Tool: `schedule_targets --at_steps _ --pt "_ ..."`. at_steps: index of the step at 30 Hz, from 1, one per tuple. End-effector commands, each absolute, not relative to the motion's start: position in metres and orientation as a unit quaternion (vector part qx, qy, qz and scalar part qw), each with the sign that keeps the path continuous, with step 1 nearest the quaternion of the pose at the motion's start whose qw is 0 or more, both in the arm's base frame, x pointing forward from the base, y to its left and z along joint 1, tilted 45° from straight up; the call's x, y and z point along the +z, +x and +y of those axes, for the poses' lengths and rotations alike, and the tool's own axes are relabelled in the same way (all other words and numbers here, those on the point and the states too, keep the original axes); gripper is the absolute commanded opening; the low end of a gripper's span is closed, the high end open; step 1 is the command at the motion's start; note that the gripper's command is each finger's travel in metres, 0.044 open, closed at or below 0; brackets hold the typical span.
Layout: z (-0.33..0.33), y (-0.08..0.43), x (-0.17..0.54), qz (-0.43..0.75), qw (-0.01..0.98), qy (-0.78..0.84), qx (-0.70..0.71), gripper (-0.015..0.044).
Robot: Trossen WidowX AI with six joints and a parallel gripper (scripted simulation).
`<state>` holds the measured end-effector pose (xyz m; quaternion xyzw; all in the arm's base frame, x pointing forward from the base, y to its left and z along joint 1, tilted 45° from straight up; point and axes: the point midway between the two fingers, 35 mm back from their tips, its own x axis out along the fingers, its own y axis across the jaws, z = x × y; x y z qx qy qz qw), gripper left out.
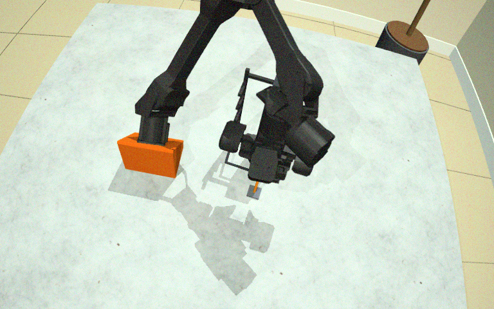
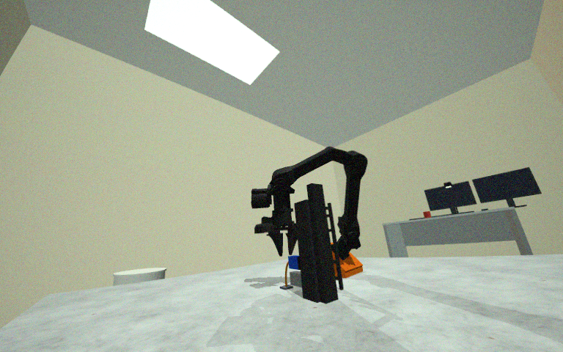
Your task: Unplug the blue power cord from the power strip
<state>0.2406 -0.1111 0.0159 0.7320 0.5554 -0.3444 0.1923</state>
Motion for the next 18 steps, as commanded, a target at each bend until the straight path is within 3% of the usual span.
schedule_targets --at_steps 1,18 --pt "-0.109 0.242 0.018 0.558 0.193 0.733 -0.338 0.0160" --pt "-0.092 0.250 0.037 0.558 0.193 0.733 -0.338 0.0160"
